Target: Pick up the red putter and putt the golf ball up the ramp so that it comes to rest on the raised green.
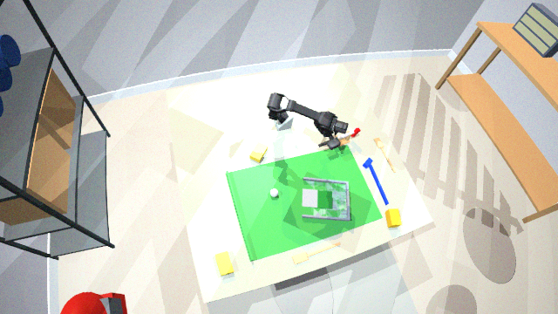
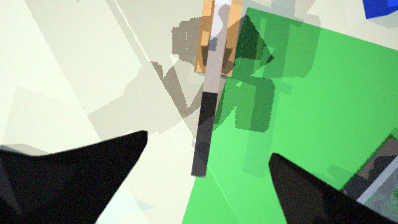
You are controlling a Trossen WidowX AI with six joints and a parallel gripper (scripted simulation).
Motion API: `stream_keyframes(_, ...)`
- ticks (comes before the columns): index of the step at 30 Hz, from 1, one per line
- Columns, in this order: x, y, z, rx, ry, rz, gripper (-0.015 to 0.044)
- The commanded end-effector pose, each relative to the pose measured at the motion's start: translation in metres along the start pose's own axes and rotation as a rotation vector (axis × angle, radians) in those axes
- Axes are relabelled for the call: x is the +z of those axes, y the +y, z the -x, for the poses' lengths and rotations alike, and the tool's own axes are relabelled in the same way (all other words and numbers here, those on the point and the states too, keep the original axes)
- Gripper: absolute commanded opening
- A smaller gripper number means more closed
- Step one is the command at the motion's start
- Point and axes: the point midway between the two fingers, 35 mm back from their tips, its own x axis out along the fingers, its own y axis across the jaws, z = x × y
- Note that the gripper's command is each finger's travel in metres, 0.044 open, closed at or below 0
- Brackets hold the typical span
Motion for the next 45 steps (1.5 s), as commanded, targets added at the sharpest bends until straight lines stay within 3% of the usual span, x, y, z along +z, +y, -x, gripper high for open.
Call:
stream_keyframes(1,-0.001,0.003,-0.005,0.008,0.013,0.015,0.044)
stream_keyframes(15,-0.012,0.003,-0.045,0.008,0.015,0.015,0.044)
stream_keyframes(39,-0.019,0.003,-0.069,0.008,0.016,0.015,0.044)
stream_keyframes(45,-0.019,0.003,-0.066,0.01,0.012,0.009,0.0282)
